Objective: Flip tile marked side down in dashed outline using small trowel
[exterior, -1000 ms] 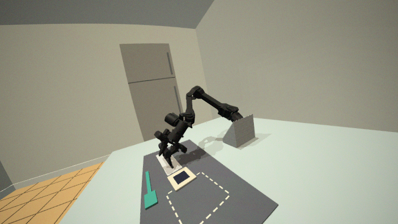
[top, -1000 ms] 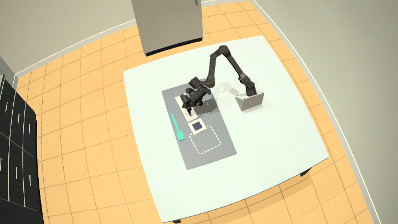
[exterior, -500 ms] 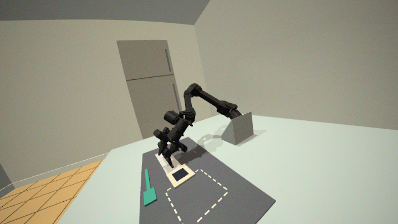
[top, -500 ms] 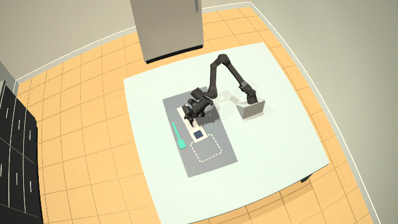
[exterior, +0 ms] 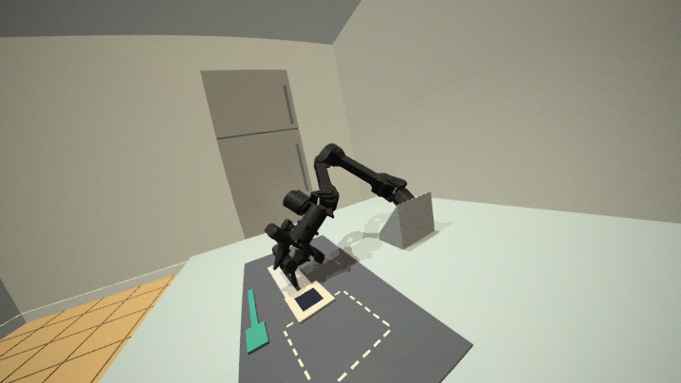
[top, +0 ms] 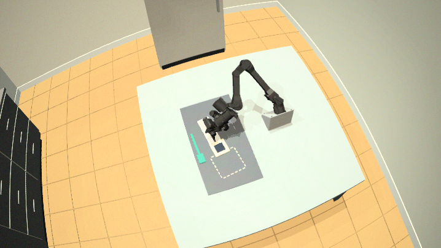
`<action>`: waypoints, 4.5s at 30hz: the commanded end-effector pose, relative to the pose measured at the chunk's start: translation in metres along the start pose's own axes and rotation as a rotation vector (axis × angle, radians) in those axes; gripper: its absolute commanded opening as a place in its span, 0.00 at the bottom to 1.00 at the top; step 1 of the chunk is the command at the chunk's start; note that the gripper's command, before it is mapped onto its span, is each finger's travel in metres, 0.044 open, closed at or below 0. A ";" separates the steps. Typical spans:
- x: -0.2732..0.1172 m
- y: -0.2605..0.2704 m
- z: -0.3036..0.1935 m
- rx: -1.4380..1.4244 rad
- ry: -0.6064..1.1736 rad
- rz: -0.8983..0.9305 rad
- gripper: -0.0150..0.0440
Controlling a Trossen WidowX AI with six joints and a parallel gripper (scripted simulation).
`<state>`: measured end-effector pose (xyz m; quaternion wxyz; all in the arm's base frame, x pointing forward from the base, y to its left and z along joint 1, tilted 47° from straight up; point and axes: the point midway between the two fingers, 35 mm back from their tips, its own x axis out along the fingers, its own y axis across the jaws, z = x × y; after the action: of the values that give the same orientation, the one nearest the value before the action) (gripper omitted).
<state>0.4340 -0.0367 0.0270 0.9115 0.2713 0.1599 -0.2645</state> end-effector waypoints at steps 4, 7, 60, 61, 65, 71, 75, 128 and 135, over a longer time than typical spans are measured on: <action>-0.004 0.004 -0.002 0.037 0.046 0.004 0.25; -0.006 0.006 0.000 0.067 0.071 0.004 0.25; -0.039 0.044 -0.072 0.078 0.080 0.004 0.25; -0.038 0.043 -0.074 0.078 0.080 0.004 0.25; -0.038 0.043 -0.076 0.078 0.080 0.004 0.25; -0.038 0.043 -0.076 0.078 0.080 0.004 0.25; -0.037 0.041 -0.083 0.078 0.080 0.004 0.25; -0.053 0.061 -0.012 0.077 0.079 0.004 0.25; -0.053 0.061 -0.012 0.077 0.079 0.004 0.25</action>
<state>0.4214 0.0301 0.0604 0.8915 0.3142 0.1872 -0.2673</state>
